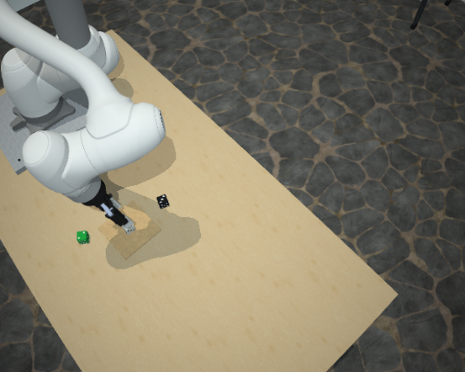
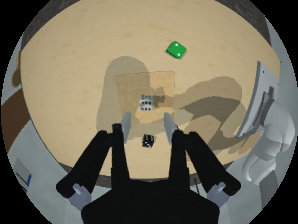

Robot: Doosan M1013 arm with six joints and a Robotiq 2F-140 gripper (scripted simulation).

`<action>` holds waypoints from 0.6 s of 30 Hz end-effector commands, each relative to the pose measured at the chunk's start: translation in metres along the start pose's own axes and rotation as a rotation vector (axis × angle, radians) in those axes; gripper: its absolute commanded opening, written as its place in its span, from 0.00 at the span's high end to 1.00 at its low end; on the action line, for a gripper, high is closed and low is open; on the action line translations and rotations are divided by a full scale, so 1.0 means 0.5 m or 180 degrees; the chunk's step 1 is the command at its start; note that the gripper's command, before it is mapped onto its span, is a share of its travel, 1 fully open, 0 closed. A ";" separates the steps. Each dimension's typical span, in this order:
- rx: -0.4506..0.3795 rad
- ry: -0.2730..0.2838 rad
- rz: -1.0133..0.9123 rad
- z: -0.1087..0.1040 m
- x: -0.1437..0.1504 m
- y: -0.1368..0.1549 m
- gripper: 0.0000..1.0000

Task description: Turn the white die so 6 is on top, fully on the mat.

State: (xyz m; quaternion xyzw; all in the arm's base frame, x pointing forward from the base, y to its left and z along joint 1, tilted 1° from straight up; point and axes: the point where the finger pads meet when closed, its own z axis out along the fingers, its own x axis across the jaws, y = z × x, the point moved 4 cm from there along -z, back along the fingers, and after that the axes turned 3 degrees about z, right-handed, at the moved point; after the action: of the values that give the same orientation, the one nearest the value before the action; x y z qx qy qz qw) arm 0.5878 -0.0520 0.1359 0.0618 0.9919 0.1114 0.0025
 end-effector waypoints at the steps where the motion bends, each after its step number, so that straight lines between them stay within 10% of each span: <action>1: 0.0258 0.0015 0.0010 0.003 0.004 0.007 0.60; 11: 0.0706 -0.0059 0.0003 0.000 -0.001 0.031 0.60; 12: 0.0706 -0.0059 0.0003 0.000 -0.001 0.031 0.00; 18: 0.0706 -0.0059 0.0003 0.000 -0.001 0.031 0.00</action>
State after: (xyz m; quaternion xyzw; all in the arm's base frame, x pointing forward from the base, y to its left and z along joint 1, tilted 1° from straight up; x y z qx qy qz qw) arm 0.5902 -0.0370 0.1390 0.0632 0.9980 0.0002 0.0047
